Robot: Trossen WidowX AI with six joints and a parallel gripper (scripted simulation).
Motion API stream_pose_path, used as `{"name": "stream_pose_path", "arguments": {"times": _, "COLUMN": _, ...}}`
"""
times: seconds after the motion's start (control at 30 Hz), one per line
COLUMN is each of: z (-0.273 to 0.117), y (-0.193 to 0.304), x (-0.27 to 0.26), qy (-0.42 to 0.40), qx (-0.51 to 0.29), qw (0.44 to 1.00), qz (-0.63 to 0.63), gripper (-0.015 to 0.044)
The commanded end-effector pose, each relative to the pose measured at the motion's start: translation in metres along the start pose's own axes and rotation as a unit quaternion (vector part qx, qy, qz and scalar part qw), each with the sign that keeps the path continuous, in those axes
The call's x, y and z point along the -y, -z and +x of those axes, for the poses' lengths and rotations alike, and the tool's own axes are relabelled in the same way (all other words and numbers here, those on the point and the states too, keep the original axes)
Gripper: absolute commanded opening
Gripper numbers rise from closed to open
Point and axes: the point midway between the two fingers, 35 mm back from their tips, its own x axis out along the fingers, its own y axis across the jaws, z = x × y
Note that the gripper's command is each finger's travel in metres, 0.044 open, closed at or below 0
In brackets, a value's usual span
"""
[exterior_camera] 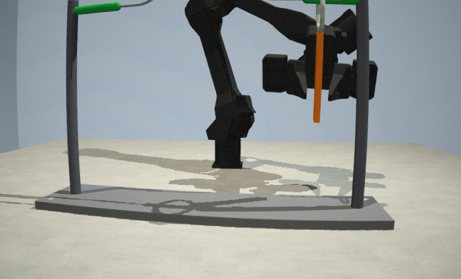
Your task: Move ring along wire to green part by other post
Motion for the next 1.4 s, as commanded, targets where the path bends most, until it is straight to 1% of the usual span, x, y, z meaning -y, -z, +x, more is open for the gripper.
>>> {"name": "stream_pose_path", "arguments": {"times": 0.0, "z": -0.001, "y": -0.001, "x": 0.001, "qy": 0.001, "qx": 0.002, "qw": 1.0, "qz": 0.002, "gripper": 0.016}}
{"name": "stream_pose_path", "arguments": {"times": 0.23, "z": -0.001, "y": -0.001, "x": 0.001, "qy": 0.001, "qx": 0.002, "qw": 1.0, "qz": 0.002, "gripper": 0.016}}
{"name": "stream_pose_path", "arguments": {"times": 0.3, "z": -0.007, "y": 0.001, "x": 0.0, "qy": 0.0, "qx": -0.002, "qw": 1.0, "qz": 0.001, "gripper": 0.0212}}
{"name": "stream_pose_path", "arguments": {"times": 0.43, "z": -0.041, "y": -0.001, "x": 0.001, "qy": -0.001, "qx": 0.003, "qw": 1.0, "qz": -0.001, "gripper": 0.0317}}
{"name": "stream_pose_path", "arguments": {"times": 0.57, "z": -0.042, "y": -0.002, "x": 0.002, "qy": -0.001, "qx": 0.003, "qw": 1.0, "qz": -0.001, "gripper": 0.0423}}
{"name": "stream_pose_path", "arguments": {"times": 0.6, "z": -0.042, "y": -0.002, "x": 0.002, "qy": -0.001, "qx": 0.003, "qw": 1.0, "qz": -0.001, "gripper": 0.044}}
{"name": "stream_pose_path", "arguments": {"times": 1.37, "z": -0.042, "y": -0.002, "x": 0.002, "qy": -0.001, "qx": 0.003, "qw": 1.0, "qz": -0.001, "gripper": 0.044}}
